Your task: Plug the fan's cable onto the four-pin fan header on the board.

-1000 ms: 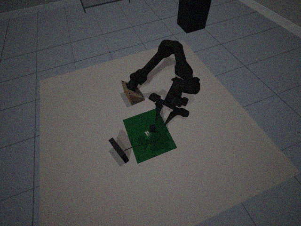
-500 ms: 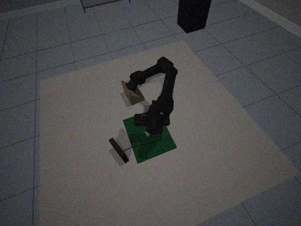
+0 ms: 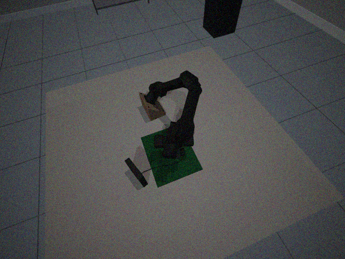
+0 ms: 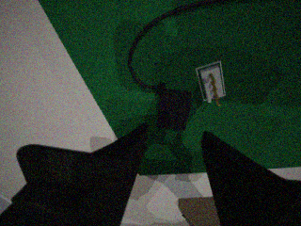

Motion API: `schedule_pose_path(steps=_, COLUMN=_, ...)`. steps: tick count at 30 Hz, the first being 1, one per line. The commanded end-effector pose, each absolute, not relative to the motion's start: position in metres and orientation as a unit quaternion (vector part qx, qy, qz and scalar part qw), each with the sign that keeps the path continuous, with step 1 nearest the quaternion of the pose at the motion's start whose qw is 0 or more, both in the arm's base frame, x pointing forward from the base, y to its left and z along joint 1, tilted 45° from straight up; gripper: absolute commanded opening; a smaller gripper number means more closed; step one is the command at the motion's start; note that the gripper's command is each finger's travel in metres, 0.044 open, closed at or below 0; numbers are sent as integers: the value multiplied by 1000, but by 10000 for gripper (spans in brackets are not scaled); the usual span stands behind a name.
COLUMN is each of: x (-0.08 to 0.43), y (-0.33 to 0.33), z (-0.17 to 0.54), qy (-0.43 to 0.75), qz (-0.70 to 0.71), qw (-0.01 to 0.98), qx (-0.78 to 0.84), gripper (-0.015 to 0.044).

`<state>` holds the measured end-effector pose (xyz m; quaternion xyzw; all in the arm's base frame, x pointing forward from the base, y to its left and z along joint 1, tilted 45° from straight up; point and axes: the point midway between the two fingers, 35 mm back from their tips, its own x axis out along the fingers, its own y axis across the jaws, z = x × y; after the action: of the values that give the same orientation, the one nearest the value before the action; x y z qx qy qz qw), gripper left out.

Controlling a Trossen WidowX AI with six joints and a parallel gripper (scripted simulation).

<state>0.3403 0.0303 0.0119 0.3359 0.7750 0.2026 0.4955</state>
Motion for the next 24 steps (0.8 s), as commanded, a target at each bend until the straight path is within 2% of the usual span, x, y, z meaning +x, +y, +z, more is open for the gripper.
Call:
schedule_pose_path(steps=1, x=338, y=37, z=6, qy=777, qz=202, qw=490, qx=339, gripper=210)
schedule_pose_path(steps=24, x=336, y=61, z=-19, qy=777, qz=202, qw=490, qx=340, gripper=210)
